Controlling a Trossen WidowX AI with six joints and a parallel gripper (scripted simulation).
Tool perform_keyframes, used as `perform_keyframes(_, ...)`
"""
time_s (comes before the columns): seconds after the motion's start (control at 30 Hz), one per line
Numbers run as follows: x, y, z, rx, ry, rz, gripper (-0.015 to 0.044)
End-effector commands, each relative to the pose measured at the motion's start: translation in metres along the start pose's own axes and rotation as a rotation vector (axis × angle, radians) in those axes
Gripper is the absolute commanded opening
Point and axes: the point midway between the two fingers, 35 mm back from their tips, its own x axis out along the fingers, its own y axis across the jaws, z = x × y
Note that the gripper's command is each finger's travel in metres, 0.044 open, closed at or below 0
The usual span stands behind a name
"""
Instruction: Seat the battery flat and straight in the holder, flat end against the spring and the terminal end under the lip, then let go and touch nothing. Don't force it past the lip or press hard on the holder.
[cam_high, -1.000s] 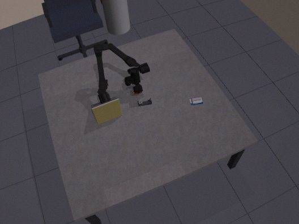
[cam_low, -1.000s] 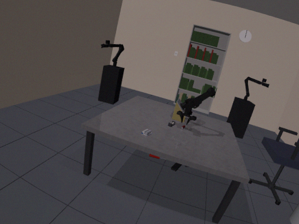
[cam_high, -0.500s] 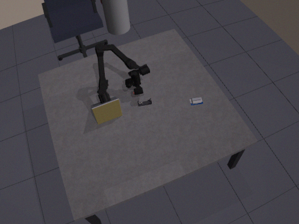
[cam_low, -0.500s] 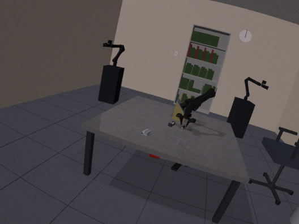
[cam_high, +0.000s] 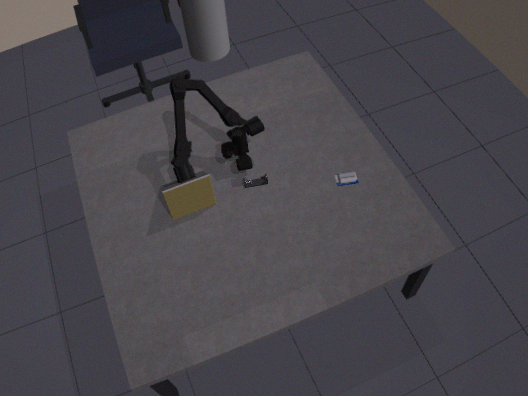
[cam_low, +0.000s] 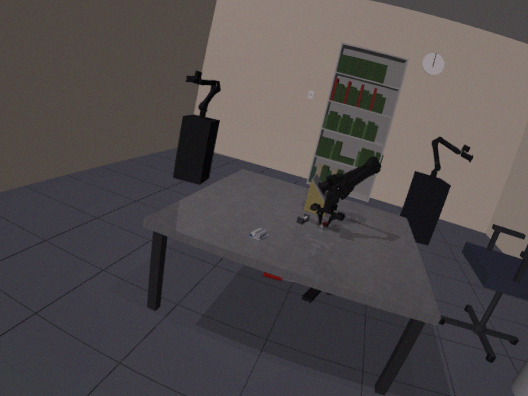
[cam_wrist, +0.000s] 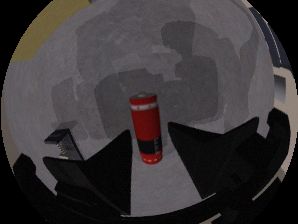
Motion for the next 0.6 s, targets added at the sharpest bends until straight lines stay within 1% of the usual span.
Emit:
perform_keyframes(0.0,0.002,0.002,0.002,0.012,-0.007,-0.001,0.0122)
perform_keyframes(0.23,0.002,0.002,0.002,0.012,-0.007,-0.001,0.0076)
perform_keyframes(0.37,0.001,0.002,0.002,0.012,-0.007,-0.001,0.0072)
perform_keyframes(0.43,-0.008,0.002,0.001,0.012,-0.007,0.001,0.0072)
perform_keyframes(0.57,-0.038,0.002,0.001,0.012,-0.006,0.002,0.0072)
